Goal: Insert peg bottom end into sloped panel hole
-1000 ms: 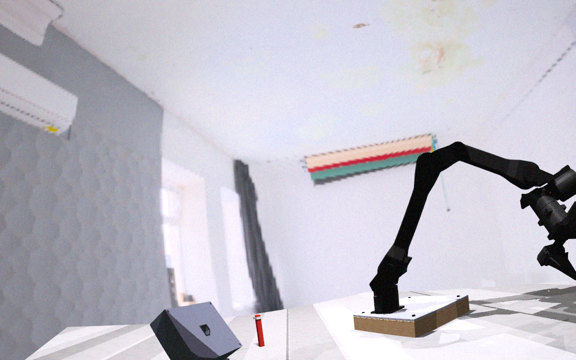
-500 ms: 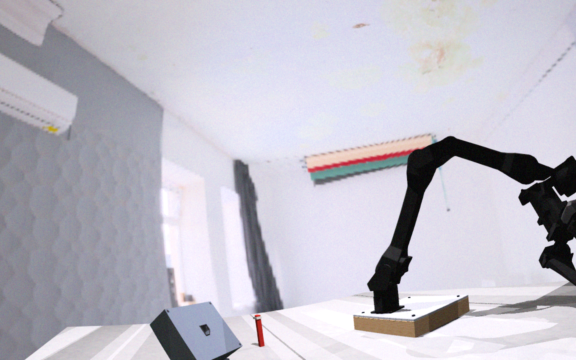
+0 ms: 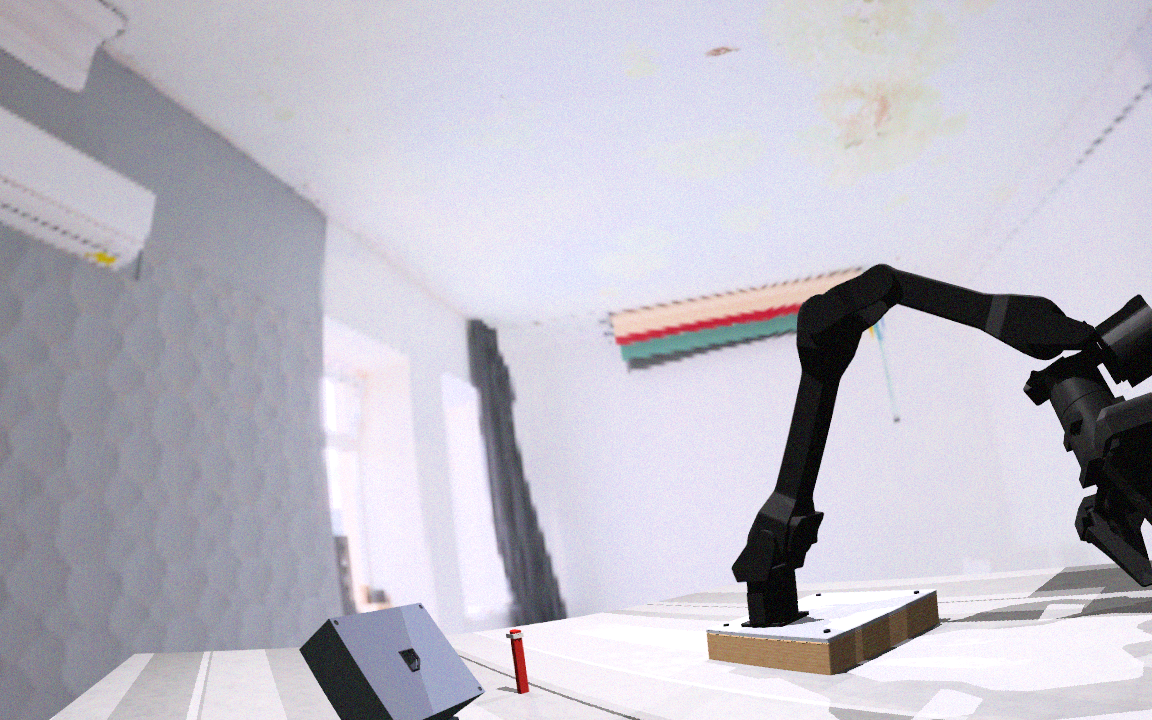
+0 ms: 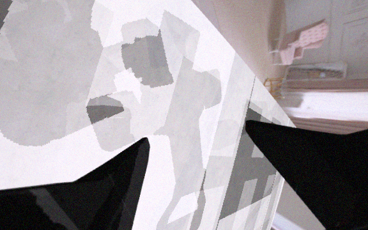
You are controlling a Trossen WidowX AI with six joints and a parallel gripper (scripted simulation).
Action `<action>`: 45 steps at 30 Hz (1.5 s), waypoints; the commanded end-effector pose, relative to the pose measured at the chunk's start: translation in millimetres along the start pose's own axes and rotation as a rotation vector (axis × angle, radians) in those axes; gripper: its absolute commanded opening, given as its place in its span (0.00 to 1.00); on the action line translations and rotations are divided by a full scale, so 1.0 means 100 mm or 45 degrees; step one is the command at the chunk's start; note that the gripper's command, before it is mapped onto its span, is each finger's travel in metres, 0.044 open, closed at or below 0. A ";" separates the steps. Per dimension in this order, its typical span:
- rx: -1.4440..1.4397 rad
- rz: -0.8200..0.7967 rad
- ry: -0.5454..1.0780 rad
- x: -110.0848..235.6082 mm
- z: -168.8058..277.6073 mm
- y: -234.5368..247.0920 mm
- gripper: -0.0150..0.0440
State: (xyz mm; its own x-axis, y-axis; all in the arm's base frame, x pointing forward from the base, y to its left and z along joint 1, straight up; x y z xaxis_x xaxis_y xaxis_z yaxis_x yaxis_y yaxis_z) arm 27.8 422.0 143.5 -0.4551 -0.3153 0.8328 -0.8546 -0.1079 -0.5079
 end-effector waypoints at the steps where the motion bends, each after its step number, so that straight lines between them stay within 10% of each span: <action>1: -0.080 0.001 0.024 -0.03 0.08 -0.17 1.00; 45: -1.054 0.048 0.386 -0.53 1.48 -1.70 1.00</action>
State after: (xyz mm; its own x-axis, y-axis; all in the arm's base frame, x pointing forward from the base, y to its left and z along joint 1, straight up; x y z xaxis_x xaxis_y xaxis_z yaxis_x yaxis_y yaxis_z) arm 226.3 326.7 149.7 -0.4379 -0.0343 0.8984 -0.7205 0.6111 -0.3278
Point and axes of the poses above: the point midway between the two fingers, 35 mm back from their tips, its own x axis back along the fingers, its own y axis across the jaws, z = x × y, the point moved 7 cm from there along x, back along the fingers, and after that the axes turned 11 degrees about -x, right-handed, at the moved point
